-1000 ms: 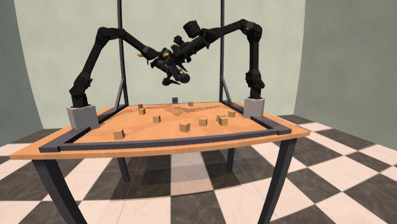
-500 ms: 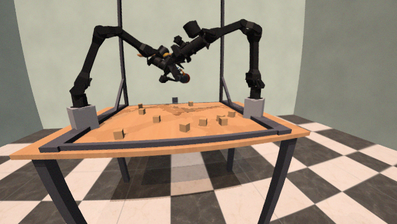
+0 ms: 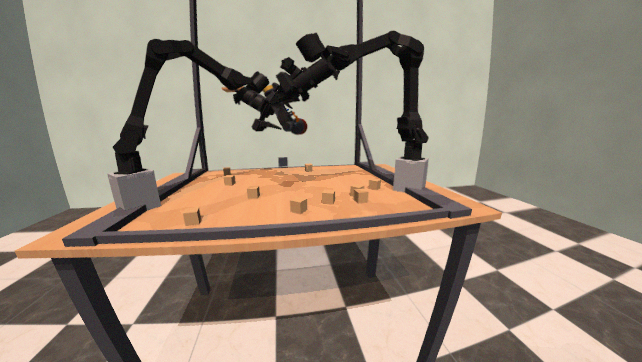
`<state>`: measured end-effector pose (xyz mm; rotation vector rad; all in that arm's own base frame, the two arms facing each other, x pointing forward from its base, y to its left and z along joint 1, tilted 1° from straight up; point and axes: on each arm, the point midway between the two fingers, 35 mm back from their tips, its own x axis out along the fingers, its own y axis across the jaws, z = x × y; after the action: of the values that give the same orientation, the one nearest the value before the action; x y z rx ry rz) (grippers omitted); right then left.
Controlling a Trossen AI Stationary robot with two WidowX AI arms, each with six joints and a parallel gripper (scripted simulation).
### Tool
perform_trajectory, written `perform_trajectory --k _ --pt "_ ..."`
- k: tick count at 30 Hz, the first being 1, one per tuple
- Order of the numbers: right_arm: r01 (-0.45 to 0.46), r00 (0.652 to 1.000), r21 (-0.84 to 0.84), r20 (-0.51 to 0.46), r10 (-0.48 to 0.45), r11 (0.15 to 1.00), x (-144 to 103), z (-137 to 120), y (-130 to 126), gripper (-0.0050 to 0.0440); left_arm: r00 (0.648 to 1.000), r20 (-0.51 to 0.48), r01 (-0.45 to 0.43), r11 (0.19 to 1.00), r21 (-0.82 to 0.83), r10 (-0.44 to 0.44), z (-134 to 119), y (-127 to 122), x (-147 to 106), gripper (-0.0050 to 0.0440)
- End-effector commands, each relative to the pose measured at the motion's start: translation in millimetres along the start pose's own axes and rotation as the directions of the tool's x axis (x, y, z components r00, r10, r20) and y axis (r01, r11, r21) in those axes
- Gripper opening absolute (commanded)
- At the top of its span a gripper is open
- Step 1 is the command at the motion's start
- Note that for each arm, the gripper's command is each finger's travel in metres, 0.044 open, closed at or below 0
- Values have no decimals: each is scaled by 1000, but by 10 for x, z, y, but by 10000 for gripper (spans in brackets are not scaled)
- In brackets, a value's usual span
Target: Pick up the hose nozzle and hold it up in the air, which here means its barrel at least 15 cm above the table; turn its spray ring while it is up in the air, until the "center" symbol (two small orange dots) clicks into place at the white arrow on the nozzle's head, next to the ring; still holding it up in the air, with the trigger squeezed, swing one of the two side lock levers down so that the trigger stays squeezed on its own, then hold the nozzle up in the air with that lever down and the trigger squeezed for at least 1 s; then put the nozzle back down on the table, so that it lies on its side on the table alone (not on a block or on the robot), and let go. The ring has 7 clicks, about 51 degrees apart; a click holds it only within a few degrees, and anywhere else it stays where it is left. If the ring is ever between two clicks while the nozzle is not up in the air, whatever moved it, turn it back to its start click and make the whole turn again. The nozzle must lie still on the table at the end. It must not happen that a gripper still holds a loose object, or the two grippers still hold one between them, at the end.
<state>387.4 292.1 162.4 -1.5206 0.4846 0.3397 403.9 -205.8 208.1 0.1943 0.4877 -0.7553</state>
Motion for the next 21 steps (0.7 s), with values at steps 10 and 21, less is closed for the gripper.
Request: perform_trajectory --k 10,21 --pt "23 1000 29 16 -23 999 -300 -13 -144 406 999 47 -6 1000 13 6 178 3 -78 170" --pt "23 1000 31 17 -23 999 -450 -13 -145 406 999 47 -6 1000 13 6 178 3 -78 170"
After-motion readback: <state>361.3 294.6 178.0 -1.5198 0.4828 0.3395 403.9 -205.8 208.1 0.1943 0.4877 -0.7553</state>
